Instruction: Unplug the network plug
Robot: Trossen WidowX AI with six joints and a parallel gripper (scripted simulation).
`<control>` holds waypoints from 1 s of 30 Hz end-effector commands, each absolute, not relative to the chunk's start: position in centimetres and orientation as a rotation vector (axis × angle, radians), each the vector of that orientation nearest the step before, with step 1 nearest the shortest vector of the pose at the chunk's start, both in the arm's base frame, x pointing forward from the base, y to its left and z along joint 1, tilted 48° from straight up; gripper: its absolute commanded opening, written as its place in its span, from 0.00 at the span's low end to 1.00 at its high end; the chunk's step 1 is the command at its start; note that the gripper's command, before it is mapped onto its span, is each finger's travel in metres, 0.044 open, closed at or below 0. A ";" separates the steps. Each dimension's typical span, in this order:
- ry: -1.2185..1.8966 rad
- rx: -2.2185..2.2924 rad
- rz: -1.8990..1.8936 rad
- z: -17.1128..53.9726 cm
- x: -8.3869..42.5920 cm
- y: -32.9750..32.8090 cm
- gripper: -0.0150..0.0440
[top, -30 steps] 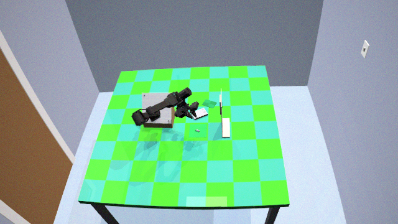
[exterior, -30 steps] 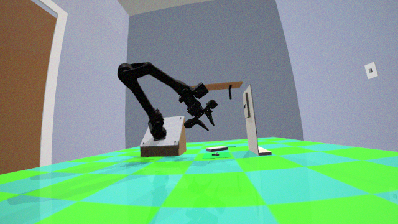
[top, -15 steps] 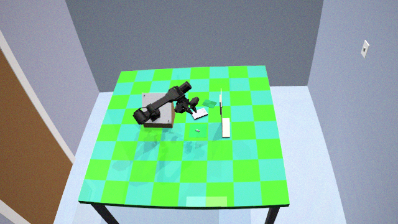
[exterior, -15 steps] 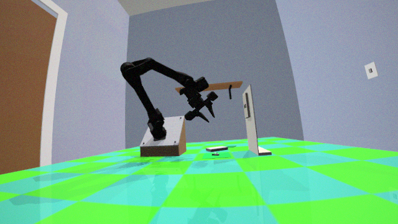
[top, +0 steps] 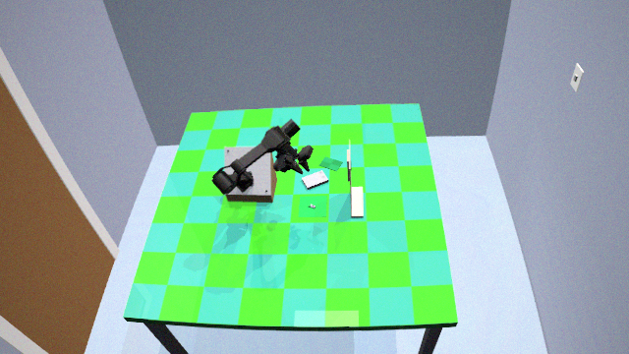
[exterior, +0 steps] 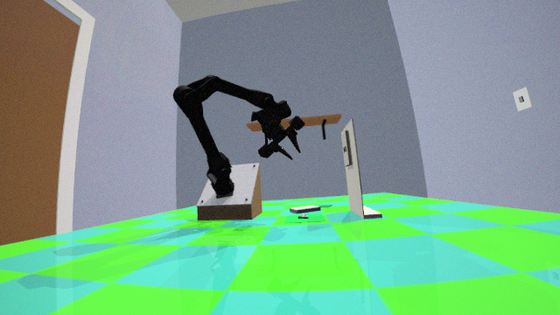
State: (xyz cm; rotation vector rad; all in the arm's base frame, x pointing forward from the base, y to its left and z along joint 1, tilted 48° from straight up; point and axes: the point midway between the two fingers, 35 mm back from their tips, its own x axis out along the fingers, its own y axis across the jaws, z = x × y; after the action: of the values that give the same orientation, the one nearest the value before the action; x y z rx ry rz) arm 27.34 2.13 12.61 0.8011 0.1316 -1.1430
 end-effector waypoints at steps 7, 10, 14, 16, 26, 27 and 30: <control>0.115 0.804 -1.133 14.3 27.4 3.5 0.56; 0.115 0.804 -1.133 14.3 27.4 3.5 0.70; 0.115 0.804 -1.133 14.3 27.4 3.5 0.87; 0.115 0.804 -1.133 14.3 27.4 3.5 0.96; 0.115 0.804 -1.133 14.3 27.4 3.5 1.00; 0.115 0.804 -1.133 14.3 27.4 3.5 1.00; 0.115 0.804 -1.133 14.3 27.4 3.5 1.00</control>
State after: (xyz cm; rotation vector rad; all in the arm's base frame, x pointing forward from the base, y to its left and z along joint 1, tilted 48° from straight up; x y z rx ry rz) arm 27.34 3.52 14.26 0.8019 0.1204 -1.1349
